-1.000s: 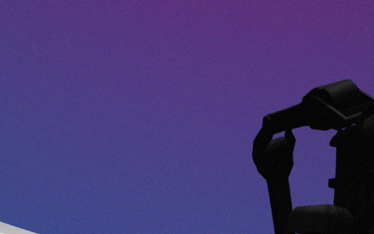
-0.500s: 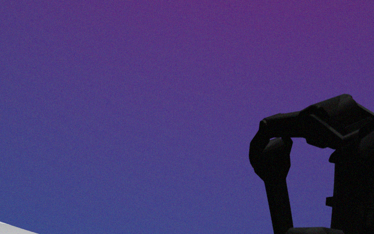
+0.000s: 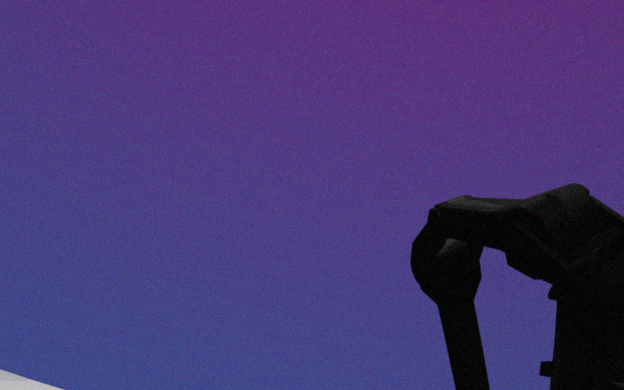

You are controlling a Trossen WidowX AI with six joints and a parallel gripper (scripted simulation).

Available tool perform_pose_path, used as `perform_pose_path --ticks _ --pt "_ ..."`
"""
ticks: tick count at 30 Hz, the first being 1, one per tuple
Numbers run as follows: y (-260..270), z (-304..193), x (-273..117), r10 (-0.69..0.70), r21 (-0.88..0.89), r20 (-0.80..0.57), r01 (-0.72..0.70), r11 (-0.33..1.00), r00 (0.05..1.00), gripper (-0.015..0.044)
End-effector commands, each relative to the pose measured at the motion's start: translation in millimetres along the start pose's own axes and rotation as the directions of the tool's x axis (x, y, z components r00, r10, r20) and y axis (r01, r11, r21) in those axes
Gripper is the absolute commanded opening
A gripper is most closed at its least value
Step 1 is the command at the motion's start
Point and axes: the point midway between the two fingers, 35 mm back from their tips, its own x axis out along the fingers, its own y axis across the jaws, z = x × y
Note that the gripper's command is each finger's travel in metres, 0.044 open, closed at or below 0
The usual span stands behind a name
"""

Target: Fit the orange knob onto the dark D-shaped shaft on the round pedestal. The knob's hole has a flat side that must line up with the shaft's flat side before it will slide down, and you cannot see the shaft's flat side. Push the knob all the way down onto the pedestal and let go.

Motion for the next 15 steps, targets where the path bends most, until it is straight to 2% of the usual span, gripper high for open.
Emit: perform_pose_path --ticks 1,9,15 --pt "0.5 -0.6 7.8 -0.002 -0.008 -0.006 0.002 1.0 1.0 0.044" --pt "0.8 -1.2 18.2 -0.002 -0.008 -0.006 0.002 1.0 1.0 0.044" --pt "0.8 -1.2 18.2 -0.002 -0.008 -0.006 0.002 1.0 1.0 0.0282"
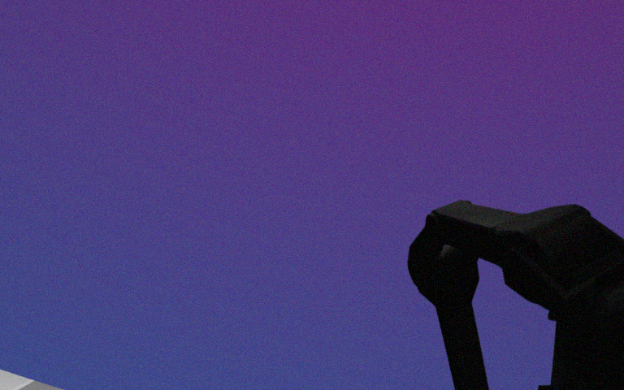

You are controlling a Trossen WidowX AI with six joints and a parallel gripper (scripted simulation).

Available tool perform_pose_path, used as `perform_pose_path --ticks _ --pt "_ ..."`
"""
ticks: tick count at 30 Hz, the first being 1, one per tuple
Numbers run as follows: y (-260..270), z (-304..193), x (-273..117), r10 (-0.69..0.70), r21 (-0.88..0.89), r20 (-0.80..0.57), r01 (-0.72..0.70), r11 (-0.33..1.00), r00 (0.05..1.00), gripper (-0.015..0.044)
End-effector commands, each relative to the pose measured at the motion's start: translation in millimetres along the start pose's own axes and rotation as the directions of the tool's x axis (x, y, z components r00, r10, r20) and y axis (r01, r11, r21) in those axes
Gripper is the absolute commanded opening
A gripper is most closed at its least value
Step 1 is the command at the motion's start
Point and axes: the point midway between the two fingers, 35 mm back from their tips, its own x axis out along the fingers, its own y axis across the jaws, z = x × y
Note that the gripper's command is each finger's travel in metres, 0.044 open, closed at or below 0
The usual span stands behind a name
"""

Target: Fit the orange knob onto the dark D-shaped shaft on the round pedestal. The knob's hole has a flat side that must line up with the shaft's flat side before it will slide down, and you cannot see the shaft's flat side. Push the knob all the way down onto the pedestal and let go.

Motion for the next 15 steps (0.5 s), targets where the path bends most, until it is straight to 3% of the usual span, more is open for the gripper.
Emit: perform_pose_path --ticks 1,15 --pt "-0.3 0.0 0.9 -0.004 -0.006 -0.002 0.004 1.0 1.0 0.0256" --pt "-0.3 0.0 0.9 -0.004 -0.006 -0.002 0.004 1.0 1.0 0.02"
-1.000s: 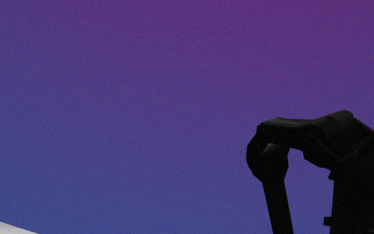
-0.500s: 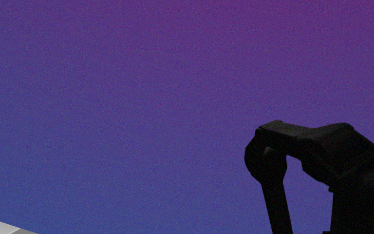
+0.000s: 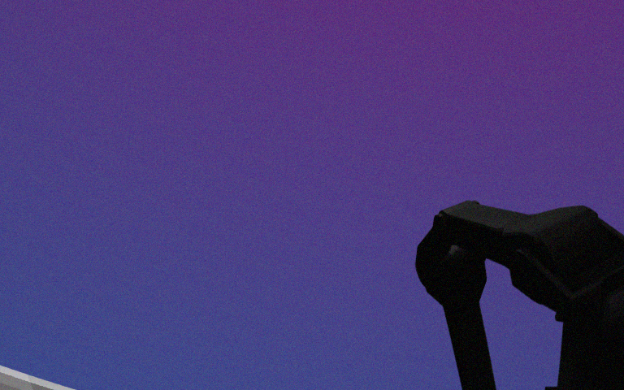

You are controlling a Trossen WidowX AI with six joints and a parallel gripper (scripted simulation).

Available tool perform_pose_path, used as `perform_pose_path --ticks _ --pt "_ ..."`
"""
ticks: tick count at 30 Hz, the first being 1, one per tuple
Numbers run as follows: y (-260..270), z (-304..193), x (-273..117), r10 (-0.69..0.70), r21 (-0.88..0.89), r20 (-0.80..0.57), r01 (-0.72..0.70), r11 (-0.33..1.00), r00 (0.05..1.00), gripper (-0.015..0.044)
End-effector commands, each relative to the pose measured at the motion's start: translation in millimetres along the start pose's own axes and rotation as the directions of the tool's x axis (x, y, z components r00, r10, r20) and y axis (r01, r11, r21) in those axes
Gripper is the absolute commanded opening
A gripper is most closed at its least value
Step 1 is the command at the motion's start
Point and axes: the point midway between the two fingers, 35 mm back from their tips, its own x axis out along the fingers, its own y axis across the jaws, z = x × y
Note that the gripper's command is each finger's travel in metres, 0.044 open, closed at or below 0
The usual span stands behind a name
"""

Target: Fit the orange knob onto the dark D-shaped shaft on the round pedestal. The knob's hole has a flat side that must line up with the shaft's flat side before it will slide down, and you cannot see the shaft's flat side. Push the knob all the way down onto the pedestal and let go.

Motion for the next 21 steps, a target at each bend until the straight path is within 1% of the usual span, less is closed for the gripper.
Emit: perform_pose_path --ticks 1,3,8,21 --pt "-0.3 0.0 0.6 -0.003 -0.006 -0.002 0.003 1.0 1.0 0.0193" --pt "-0.3 0.0 0.6 -0.003 -0.006 -0.002 0.003 1.0 1.0 0.0181" --pt "-0.3 -0.8 -0.4 -0.002 -0.004 0.016 0.002 1.0 1.0 0.0181" --pt "-0.3 -12.1 -8.9 0.0 -0.002 0.239 0.0 1.0 0.971 0.0181"
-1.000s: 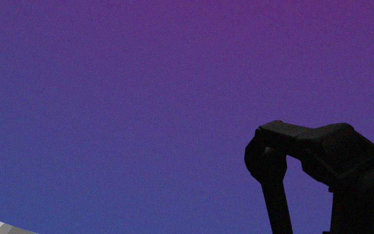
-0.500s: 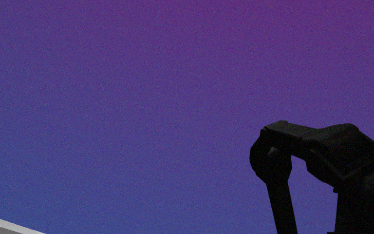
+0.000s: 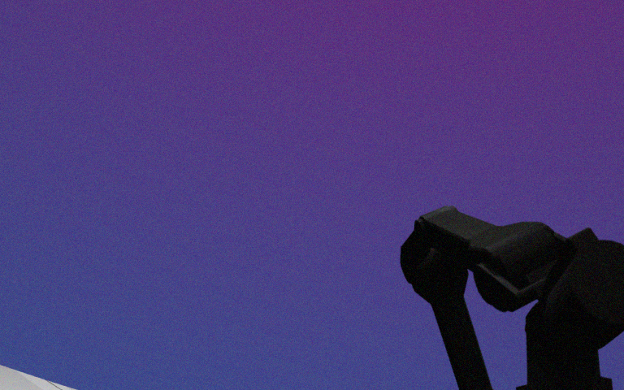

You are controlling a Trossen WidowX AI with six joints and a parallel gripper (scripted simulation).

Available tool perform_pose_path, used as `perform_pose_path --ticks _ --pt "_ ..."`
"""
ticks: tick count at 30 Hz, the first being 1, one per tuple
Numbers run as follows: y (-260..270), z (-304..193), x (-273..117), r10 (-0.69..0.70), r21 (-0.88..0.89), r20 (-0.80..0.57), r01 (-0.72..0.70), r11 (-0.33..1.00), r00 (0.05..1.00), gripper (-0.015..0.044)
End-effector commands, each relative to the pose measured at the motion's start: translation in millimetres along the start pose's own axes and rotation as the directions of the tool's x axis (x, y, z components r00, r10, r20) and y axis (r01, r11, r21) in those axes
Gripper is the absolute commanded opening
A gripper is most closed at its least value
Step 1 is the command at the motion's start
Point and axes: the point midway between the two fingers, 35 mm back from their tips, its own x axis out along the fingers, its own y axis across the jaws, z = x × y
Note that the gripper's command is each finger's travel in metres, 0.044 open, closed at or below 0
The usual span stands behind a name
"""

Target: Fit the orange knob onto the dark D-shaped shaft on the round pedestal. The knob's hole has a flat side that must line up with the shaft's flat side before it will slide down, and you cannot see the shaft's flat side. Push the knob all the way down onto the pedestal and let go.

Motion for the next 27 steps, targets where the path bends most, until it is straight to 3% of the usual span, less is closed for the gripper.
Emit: perform_pose_path --ticks 1,27 --pt "0.0 -3.4 -3.6 0.003 -0.003 0.067 -0.003 1.0 0.998 0.0181" --pt "-0.3 -27.2 -15.5 0.007 -0.006 0.465 -0.005 1.0 0.885 0.0181"
